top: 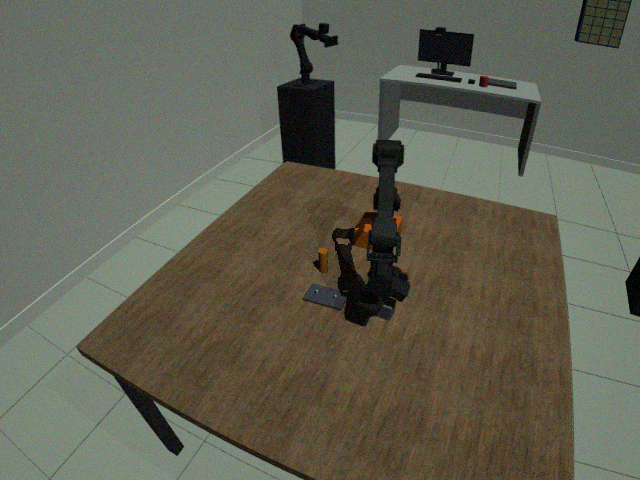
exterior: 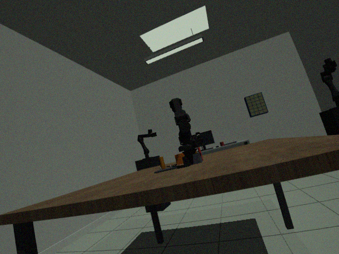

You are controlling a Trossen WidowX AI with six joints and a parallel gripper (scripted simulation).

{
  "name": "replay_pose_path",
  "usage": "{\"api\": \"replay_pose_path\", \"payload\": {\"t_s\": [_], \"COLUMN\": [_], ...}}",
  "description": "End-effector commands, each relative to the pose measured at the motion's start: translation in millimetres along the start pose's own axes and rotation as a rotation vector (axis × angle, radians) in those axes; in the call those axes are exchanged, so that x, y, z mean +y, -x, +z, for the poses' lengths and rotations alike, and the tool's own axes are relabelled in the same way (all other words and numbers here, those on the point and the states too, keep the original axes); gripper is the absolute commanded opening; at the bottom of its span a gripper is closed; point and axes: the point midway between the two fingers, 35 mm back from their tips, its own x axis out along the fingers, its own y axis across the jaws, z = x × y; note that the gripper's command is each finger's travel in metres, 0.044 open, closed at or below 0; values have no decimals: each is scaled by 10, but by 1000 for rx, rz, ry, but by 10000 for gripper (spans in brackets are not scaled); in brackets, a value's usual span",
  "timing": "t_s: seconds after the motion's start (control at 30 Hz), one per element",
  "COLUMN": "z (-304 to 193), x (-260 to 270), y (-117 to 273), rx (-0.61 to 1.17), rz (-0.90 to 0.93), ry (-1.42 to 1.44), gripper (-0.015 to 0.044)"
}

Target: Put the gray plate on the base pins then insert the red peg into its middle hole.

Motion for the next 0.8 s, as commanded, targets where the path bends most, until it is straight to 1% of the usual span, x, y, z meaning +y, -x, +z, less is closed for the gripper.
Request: {"api": "replay_pose_path", "payload": {"t_s": [0.0,0.07,0.2,0.77], "z": [-6,-7,-30,15], "x": [0,-3,-59,-108], "y": [-4,-1,66,572], "rx": [3,4,10,7], "rz": [-1,-2,-25,-16], "ry": [5,3,-41,-23], "gripper": [45,0,0,0]}}
